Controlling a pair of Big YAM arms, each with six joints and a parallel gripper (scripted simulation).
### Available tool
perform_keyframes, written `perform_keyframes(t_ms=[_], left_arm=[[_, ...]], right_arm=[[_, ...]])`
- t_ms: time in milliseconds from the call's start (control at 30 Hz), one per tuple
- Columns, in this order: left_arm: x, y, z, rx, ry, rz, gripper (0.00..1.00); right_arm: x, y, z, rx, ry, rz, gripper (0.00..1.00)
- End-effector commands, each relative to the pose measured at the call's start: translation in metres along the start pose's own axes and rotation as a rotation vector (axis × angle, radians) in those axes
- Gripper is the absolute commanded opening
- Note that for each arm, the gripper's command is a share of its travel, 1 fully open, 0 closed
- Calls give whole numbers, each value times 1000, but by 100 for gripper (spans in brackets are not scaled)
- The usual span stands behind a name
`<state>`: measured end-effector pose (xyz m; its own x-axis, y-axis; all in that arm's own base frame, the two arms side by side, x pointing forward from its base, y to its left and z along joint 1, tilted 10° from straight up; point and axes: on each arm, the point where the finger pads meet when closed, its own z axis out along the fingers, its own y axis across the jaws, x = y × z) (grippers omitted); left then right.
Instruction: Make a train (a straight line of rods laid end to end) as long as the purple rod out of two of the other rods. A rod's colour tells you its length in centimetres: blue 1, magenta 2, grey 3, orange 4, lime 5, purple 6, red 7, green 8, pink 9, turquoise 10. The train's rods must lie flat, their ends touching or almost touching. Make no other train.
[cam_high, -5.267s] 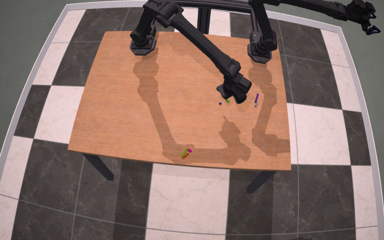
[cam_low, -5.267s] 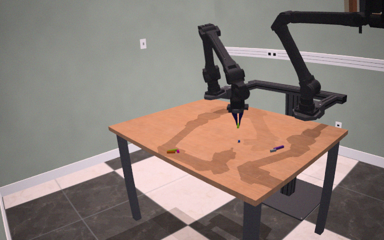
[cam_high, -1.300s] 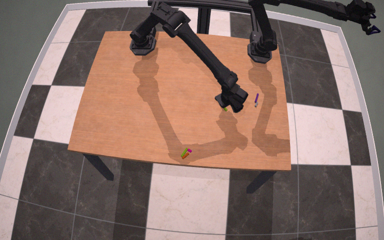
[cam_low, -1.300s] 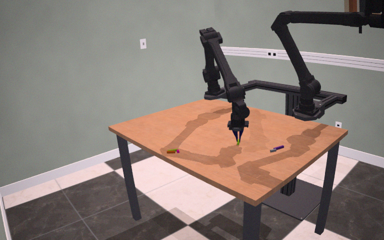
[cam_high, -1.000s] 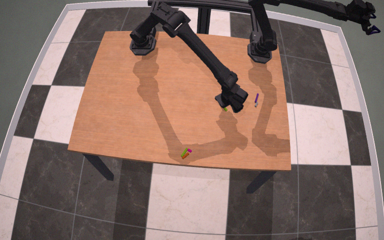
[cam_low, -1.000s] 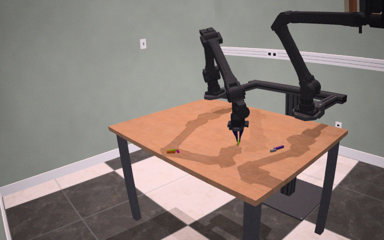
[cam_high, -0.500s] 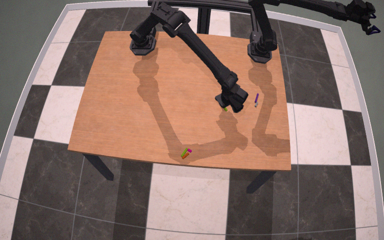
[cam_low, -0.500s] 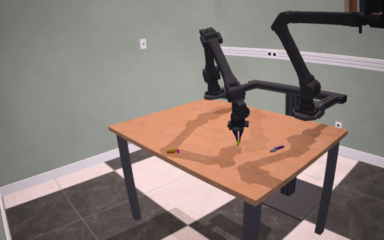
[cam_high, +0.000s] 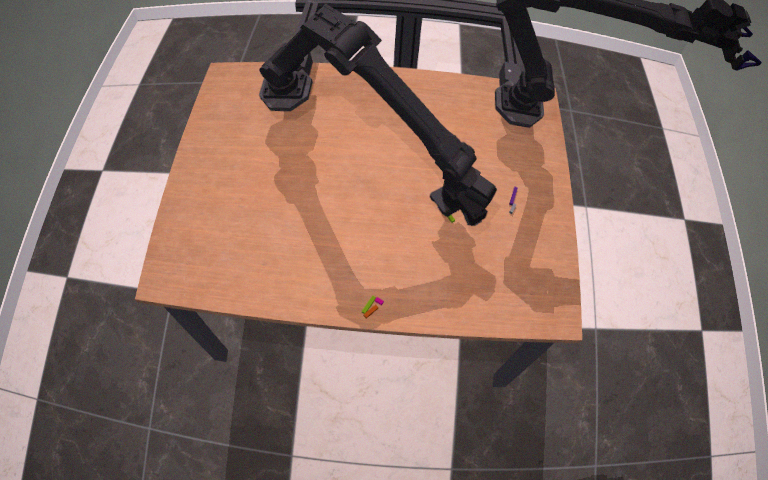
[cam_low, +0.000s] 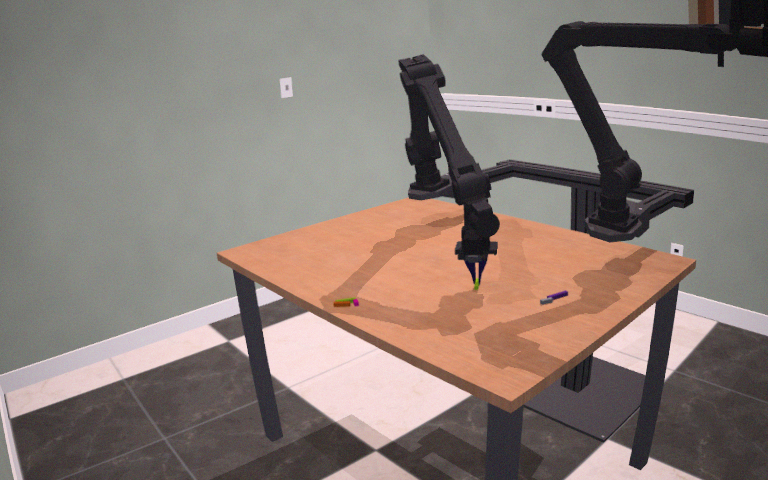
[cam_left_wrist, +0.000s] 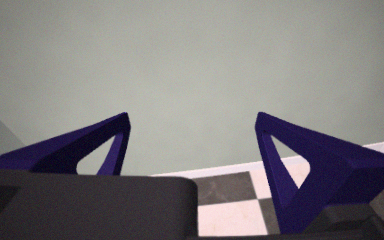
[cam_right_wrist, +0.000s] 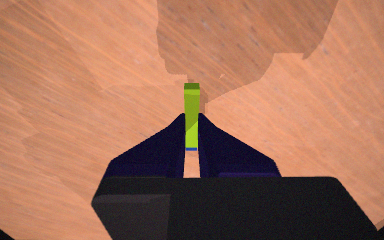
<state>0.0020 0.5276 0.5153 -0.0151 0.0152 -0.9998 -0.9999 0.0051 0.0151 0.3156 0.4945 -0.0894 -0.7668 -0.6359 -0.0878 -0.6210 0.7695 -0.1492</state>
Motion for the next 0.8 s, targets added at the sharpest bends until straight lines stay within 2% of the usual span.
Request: perform_keyframes(t_ms=[0, 767], left_arm=[[-16, 7, -5, -17, -44, -15, 100], [-16, 7, -5, -17, -44, -15, 100]], right_arm=[[-20, 2, -4, -8, -31, 6, 4], [-20, 2, 6, -10, -34, 7, 4]])
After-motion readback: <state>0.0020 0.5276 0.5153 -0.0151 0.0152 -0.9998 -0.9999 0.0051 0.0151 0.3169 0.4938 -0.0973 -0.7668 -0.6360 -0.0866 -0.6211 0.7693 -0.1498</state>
